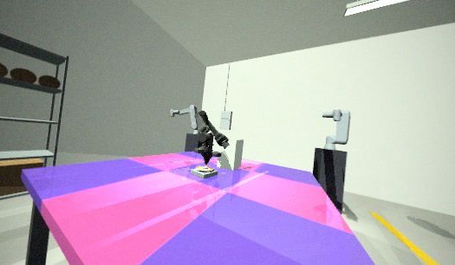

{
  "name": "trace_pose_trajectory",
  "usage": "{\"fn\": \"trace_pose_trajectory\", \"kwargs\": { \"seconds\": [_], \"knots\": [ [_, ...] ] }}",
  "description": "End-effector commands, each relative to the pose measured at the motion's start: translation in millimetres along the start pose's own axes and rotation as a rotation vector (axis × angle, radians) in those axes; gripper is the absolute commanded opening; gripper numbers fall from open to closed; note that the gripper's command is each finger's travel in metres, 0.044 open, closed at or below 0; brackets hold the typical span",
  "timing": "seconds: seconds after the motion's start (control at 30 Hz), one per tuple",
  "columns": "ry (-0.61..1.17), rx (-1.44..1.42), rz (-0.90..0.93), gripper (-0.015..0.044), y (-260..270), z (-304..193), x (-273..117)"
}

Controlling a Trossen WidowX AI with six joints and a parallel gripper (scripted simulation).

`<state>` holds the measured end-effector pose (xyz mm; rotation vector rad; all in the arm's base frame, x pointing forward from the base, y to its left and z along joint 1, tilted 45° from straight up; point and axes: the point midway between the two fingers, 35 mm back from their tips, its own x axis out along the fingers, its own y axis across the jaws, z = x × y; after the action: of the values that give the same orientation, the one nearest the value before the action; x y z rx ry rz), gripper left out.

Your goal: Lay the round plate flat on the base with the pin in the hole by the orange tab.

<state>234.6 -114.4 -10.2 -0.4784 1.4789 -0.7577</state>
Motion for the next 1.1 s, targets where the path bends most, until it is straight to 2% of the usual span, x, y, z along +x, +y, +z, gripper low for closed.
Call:
{"fn": "trace_pose_trajectory", "kwargs": {
  "seconds": [0.0,1.07],
  "knots": [
    [0.018,-0.009,0.008,0.0,5,-7,3],
    [0.018,-0.009,0.009,0.0,33,-6,2]
  ]
}}
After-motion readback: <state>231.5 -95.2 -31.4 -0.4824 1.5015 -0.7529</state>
